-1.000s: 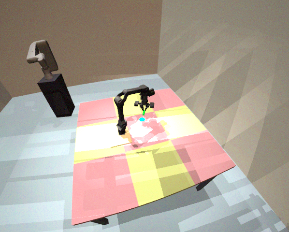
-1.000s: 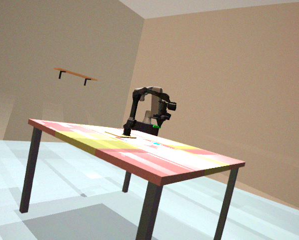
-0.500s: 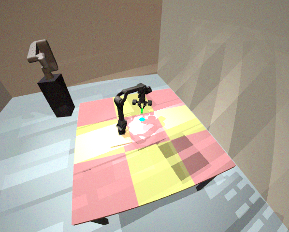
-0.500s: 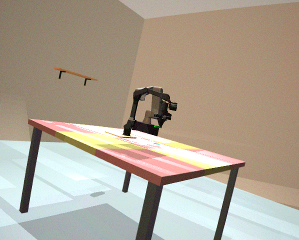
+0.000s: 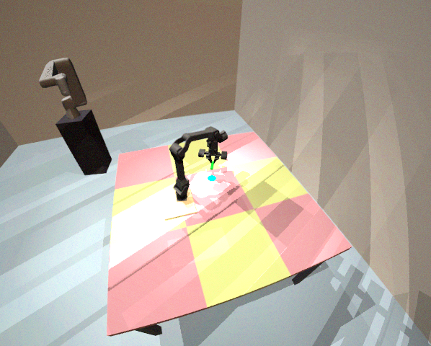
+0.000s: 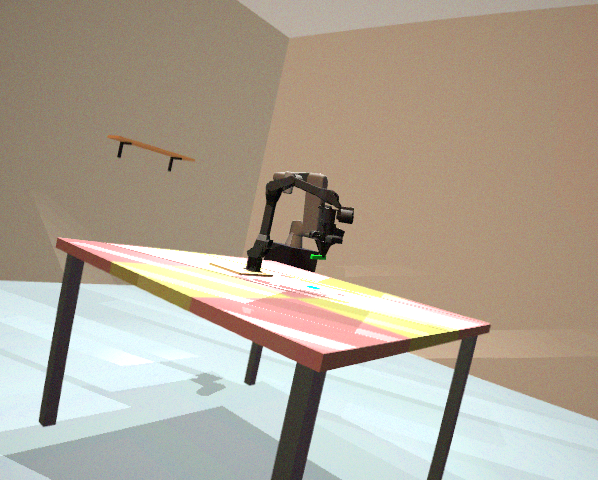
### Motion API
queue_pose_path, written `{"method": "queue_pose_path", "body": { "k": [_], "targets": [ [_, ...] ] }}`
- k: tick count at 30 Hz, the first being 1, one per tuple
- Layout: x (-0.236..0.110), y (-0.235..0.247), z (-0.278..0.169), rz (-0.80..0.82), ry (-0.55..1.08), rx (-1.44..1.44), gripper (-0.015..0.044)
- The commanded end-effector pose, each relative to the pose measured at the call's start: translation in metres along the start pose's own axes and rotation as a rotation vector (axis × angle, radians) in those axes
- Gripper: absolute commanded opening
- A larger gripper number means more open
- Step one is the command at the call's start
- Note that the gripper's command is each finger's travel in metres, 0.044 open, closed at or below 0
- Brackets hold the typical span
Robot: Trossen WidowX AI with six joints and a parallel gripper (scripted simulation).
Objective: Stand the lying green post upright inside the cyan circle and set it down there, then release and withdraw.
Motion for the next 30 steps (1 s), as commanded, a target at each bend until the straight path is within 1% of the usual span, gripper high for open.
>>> {"method": "queue_pose_path", "body": {
  "k": [1,30],
  "targets": [
    [-0.001,-0.001,-0.003,0.000,-0.035,0.018,0.0023],
    [0.016,-0.014,-0.012,0.034,-0.251,0.088,0.0023]
  ]
}}
Point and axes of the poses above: the point midway between the two fingers, 35 mm back from their tips, its own x axis out along the fingers, its own y axis across the jaws, z = x × y, the point moved 9 cm from there along -x, back along the fingers, and after that the axes turned 3 degrees about x, right-handed, at the moved point
